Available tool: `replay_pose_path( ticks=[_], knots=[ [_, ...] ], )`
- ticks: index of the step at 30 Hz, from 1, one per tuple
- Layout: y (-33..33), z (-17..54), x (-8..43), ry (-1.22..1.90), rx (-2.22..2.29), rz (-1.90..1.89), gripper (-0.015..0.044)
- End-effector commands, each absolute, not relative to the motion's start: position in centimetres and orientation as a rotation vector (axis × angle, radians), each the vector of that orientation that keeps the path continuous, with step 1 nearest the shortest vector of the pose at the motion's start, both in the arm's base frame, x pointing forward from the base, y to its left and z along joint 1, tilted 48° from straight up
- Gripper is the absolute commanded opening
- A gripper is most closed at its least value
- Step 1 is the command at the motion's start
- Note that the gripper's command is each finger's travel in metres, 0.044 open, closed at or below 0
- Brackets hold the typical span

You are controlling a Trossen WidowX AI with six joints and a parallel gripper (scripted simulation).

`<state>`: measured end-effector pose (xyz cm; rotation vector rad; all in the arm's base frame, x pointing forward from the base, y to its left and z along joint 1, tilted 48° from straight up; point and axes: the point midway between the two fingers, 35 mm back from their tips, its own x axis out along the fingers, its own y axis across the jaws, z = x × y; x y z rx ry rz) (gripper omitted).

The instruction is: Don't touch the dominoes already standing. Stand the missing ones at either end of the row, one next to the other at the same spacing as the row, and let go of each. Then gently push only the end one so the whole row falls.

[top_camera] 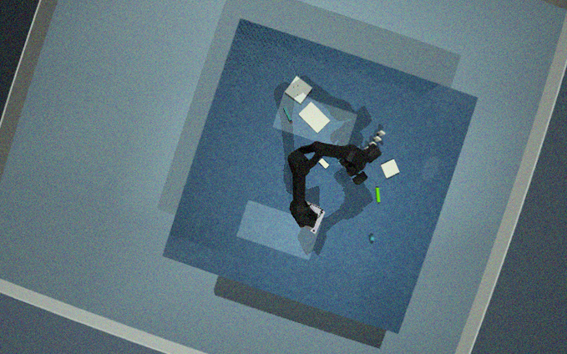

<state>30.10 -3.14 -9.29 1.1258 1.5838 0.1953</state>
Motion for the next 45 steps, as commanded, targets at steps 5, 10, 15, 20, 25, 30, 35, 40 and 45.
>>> replay_pose_path(
  ticks=[5,10,15,20,25,30,35,40,45],
  knots=[
    [-3.0,-9.4,30.0,1.586,1.133,0.194,0.016],
    [-3.0,-9.4,30.0,1.586,1.133,0.194,0.0291],
    [-3.0,-9.4,30.0,1.586,1.133,0.194,0.0422],
    [-3.8,-8.8,30.2,1.585,1.131,0.191,0.044],
    [-9.9,-3.7,29.9,1.585,1.123,0.184,0.044],
    [-12.7,-0.6,29.0,1.586,1.124,0.191,0.044],
    [-12.0,-0.4,29.1,1.563,1.054,0.256,0.044],
    [-6.8,0.8,29.6,1.342,0.541,0.695,0.044],
    [-1.4,2.0,28.8,1.018,0.011,1.084,0.044]
  ],
)
